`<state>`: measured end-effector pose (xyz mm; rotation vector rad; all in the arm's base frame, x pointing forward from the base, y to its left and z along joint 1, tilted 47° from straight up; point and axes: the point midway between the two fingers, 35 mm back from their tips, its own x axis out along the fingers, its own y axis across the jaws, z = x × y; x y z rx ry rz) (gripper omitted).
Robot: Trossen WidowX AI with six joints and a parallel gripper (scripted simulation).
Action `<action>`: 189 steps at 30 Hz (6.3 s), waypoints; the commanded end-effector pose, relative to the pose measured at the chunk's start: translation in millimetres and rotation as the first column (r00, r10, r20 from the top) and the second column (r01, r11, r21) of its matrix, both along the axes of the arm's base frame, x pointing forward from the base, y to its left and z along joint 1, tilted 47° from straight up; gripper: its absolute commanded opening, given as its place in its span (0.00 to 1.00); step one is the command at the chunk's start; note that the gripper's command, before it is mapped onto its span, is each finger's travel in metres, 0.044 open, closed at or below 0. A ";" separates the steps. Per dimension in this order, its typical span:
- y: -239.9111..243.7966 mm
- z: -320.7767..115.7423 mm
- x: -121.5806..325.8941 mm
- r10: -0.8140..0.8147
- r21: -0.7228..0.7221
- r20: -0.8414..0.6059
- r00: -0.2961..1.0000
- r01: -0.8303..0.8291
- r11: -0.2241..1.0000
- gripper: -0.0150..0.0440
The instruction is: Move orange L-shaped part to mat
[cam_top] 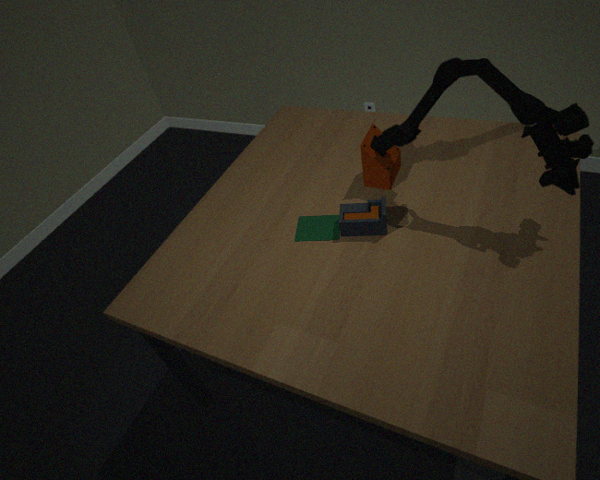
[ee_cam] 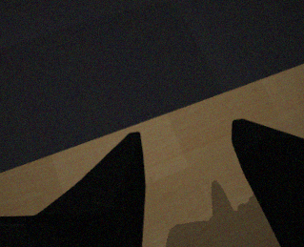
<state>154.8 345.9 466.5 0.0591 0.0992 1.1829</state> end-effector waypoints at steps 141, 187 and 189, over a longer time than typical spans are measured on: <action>-343.0 -372.9 103.2 -0.357 -0.381 -0.863 0.356 0.004 0.925 0.56; -368.3 -447.4 133.4 0.090 -0.559 -0.548 -0.832 0.443 0.701 0.73; -366.0 -449.8 133.9 0.090 -0.559 -0.548 -0.832 0.443 0.701 0.73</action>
